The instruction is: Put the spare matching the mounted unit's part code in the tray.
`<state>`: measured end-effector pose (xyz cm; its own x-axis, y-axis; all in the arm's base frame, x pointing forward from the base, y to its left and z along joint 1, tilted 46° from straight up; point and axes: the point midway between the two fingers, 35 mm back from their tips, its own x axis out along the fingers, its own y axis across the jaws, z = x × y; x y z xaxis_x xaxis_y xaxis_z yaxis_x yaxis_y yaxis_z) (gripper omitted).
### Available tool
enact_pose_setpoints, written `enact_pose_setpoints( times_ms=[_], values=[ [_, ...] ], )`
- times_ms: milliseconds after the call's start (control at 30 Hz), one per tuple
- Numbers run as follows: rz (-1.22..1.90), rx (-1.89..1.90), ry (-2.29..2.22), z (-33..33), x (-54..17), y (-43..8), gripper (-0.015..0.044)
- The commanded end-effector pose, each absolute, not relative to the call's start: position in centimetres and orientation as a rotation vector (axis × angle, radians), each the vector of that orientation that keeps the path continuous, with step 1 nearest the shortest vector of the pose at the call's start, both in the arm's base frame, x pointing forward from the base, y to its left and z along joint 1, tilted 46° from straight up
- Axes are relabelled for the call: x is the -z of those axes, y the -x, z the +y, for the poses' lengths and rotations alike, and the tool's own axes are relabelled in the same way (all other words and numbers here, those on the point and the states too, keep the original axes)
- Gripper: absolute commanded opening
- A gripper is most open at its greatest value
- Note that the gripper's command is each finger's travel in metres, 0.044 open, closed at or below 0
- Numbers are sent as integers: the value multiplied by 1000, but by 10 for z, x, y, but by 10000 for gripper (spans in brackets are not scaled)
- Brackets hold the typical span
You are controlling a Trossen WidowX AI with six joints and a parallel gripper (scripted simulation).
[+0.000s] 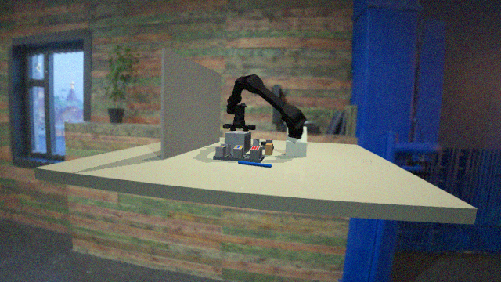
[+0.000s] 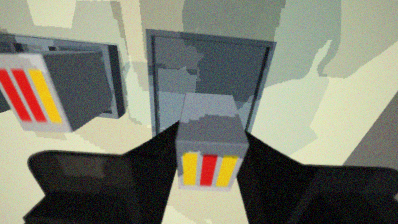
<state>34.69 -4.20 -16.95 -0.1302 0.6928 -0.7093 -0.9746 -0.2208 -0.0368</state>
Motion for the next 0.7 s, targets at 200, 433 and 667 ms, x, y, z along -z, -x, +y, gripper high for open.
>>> enact_pose_setpoints(
  times_ms=[200,433,667],
  values=[
    [530,-1673,717,-35,174,-343,0],
    [529,-1675,725,-38,173,-345,184],
    [529,-1675,725,-38,173,-345,368]
  ],
)
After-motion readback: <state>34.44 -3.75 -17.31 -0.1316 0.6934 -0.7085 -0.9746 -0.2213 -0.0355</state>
